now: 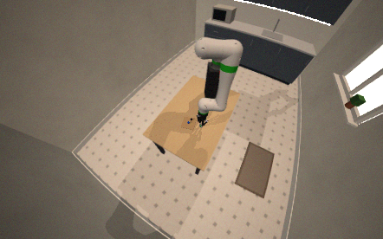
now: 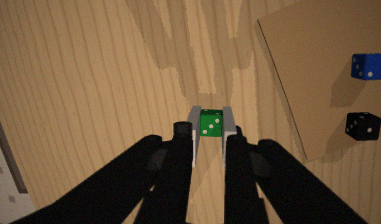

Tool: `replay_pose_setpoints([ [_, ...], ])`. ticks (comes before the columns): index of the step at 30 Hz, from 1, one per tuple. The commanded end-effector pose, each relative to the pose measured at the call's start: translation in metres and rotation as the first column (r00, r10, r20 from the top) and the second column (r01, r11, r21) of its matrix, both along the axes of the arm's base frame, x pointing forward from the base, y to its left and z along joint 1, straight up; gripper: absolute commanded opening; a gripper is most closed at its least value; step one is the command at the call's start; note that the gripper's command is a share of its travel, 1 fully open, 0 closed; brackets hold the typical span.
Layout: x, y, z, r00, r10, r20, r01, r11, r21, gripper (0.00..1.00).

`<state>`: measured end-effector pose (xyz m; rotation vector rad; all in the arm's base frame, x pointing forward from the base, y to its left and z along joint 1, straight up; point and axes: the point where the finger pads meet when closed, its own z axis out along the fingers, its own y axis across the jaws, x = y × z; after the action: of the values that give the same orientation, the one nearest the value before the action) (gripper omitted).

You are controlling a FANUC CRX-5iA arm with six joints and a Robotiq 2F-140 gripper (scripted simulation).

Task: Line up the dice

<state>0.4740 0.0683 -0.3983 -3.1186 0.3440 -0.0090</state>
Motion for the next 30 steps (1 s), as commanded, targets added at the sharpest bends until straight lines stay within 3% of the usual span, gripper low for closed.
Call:
replay_pose_setpoints([
  [1,0.000,0.000,0.003,1.000,0.000,0.000,0.000,1.000,0.000,0.09],
  [18,0.000,0.000,0.093,1.000,0.000,0.000,0.000,1.000,0.000,0.09],
  [30,0.000,0.000,0.100,1.000,0.000,0.000,0.000,1.000,0.000,0.09],
])
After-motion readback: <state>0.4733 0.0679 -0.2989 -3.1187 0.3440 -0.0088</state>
